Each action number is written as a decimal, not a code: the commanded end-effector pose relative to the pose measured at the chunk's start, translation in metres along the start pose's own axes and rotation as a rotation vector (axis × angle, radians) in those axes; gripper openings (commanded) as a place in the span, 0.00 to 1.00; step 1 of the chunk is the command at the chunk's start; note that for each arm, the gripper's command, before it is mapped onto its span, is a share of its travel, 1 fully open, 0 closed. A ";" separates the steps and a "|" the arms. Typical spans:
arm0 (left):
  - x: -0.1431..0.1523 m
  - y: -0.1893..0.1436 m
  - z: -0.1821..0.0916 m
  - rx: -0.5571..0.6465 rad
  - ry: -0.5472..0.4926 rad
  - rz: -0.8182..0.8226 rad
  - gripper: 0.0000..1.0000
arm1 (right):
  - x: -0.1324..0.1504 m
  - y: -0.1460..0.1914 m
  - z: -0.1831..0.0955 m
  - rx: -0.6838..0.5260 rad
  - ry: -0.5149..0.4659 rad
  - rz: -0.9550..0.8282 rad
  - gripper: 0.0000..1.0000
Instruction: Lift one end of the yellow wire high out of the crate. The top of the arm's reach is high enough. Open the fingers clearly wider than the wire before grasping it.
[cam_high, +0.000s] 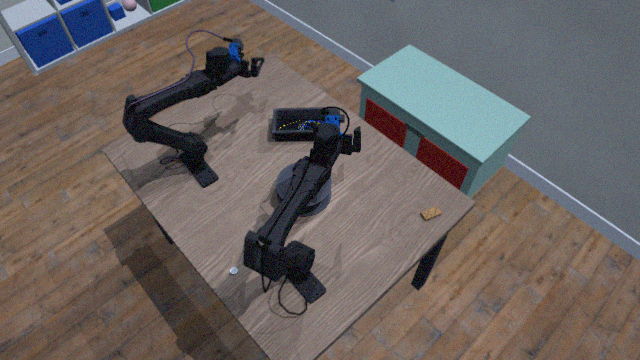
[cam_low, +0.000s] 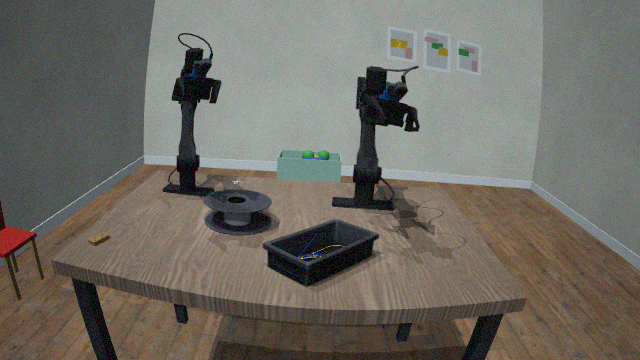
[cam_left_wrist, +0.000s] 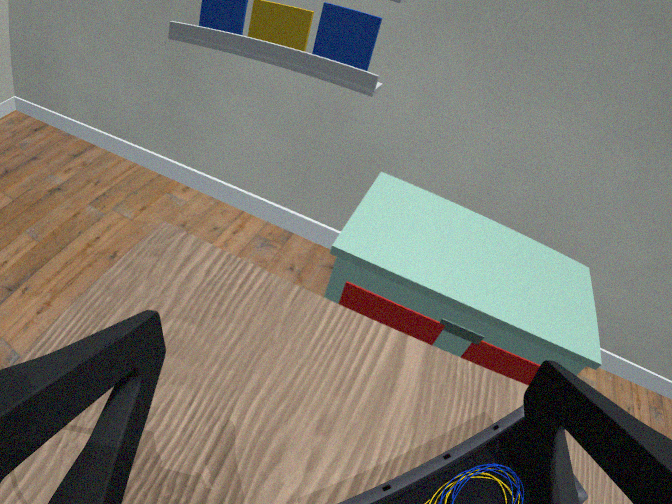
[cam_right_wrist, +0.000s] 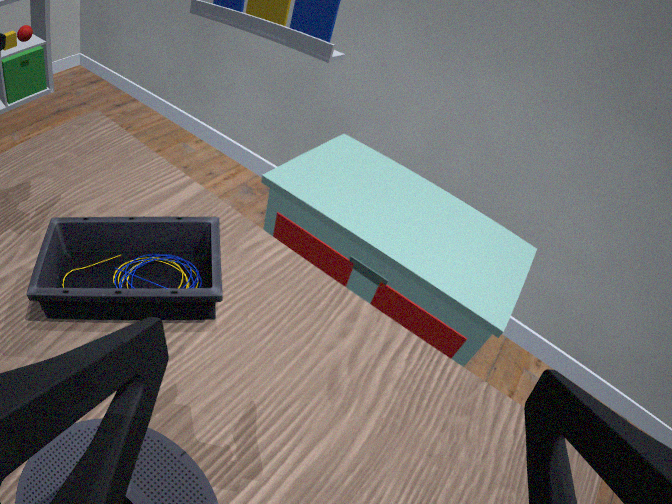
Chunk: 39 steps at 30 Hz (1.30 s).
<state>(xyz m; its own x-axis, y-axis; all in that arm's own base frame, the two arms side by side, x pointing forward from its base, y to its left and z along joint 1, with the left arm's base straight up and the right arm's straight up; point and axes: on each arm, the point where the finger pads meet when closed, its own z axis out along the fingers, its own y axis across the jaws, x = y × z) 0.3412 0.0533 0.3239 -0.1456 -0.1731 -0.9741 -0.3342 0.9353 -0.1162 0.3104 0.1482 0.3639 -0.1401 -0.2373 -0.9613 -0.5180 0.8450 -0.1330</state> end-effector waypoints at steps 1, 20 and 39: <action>-0.040 -0.032 0.006 0.162 -0.083 0.060 1.00 | -0.031 -0.017 0.010 0.090 -0.140 0.068 1.00; -0.078 -0.069 0.007 0.321 -0.174 0.148 1.00 | -0.046 -0.032 0.024 0.150 -0.232 0.154 1.00; -0.078 -0.069 0.007 0.321 -0.174 0.148 1.00 | -0.043 -0.045 0.023 0.185 -0.229 0.158 1.00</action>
<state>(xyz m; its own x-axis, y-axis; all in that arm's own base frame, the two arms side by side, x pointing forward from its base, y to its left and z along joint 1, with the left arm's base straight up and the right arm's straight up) 0.3833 0.0027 0.3875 -0.0456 -0.0104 -0.9989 -0.0092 0.9999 -0.0100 0.3560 0.1360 0.4003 -0.0234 -0.0172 -0.9996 -0.3605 0.9327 -0.0076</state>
